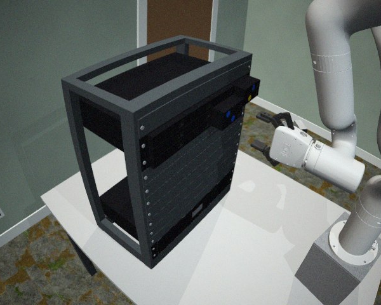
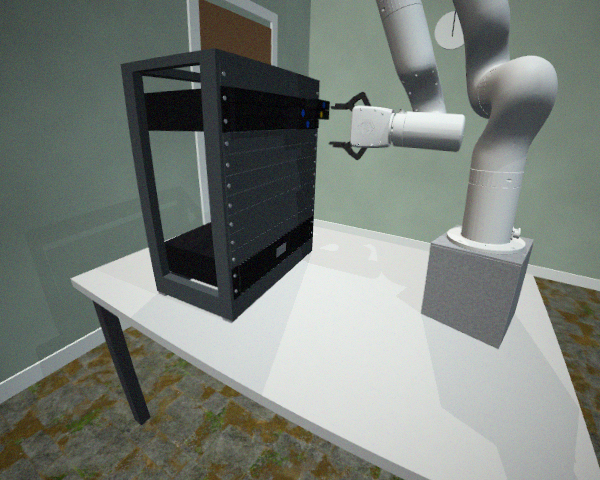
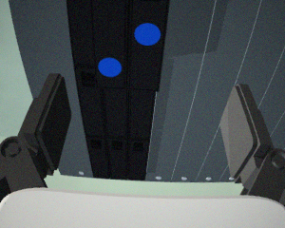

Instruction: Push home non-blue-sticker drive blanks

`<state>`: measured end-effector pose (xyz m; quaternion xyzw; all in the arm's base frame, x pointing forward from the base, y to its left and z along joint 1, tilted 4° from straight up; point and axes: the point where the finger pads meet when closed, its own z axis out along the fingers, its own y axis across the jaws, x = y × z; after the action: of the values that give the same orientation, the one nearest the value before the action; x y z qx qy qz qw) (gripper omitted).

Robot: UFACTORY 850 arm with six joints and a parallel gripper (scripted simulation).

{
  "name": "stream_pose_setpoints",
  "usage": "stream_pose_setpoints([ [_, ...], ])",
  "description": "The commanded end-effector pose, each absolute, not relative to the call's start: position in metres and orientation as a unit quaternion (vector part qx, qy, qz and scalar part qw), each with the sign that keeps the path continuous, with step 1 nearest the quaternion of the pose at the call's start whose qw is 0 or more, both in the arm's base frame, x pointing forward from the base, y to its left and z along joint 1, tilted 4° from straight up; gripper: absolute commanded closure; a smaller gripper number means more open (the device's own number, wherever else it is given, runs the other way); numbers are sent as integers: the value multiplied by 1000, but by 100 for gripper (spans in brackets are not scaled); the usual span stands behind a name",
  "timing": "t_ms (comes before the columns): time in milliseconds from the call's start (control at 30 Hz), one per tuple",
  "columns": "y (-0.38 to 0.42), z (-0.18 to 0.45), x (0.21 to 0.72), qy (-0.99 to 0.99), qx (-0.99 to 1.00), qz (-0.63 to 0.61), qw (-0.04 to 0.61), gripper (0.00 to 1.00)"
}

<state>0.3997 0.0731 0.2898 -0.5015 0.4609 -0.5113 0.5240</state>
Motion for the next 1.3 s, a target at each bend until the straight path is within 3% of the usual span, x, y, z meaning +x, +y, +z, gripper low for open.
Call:
stream_pose_setpoints([
  [0, 75, 290, 399, 460, -502, -509, 527, 0],
  [1267, 39, 303, 378, 460, -502, -509, 527, 0],
])
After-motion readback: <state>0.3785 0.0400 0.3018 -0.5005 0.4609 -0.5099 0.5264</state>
